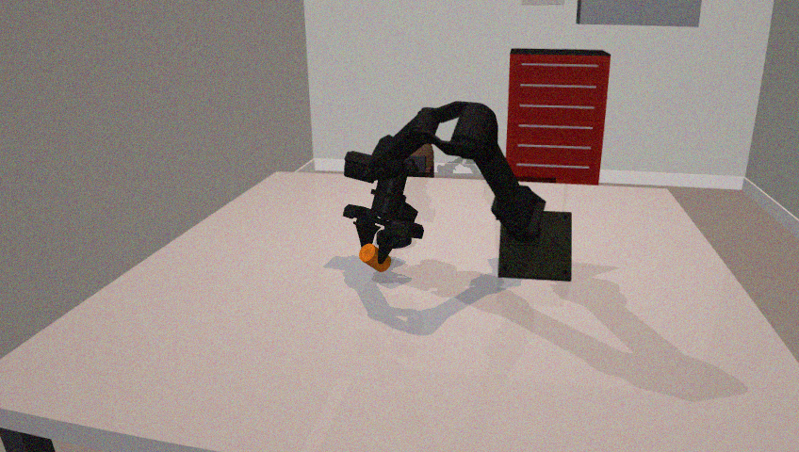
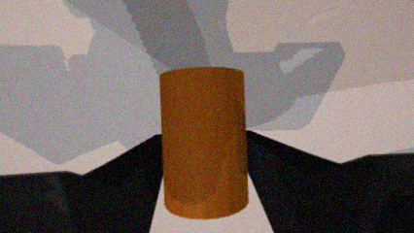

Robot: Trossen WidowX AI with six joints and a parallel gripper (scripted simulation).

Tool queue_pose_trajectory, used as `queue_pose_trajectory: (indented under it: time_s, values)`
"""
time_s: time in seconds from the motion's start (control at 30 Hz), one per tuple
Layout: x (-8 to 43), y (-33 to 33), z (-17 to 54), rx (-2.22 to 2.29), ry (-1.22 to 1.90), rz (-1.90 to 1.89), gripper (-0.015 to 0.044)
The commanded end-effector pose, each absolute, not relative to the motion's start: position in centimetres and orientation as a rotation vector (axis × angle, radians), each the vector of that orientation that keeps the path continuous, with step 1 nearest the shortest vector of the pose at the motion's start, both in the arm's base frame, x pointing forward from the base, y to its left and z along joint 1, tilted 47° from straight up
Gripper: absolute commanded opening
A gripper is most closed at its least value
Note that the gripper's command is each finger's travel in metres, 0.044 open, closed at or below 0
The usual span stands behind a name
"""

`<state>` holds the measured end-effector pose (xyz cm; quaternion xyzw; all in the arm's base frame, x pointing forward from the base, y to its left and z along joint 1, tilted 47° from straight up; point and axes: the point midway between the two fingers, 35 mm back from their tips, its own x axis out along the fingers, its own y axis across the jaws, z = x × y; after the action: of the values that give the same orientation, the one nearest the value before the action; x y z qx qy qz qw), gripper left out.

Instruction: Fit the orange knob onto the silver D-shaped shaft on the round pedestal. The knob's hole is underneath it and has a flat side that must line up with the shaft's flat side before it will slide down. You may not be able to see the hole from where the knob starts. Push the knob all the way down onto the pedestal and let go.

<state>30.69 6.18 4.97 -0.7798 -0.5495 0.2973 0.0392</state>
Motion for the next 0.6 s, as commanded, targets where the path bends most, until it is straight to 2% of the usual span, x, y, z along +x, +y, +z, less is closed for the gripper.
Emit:
queue_pose_trajectory:
  time_s: [0.0,0.57]
  values:
    - [30.4,5.9,4.7,-2.391,-1.66,0.805,0.0181]
    - [29.5,5.1,3.4,-2.376,-1.549,0.458,0.0181]
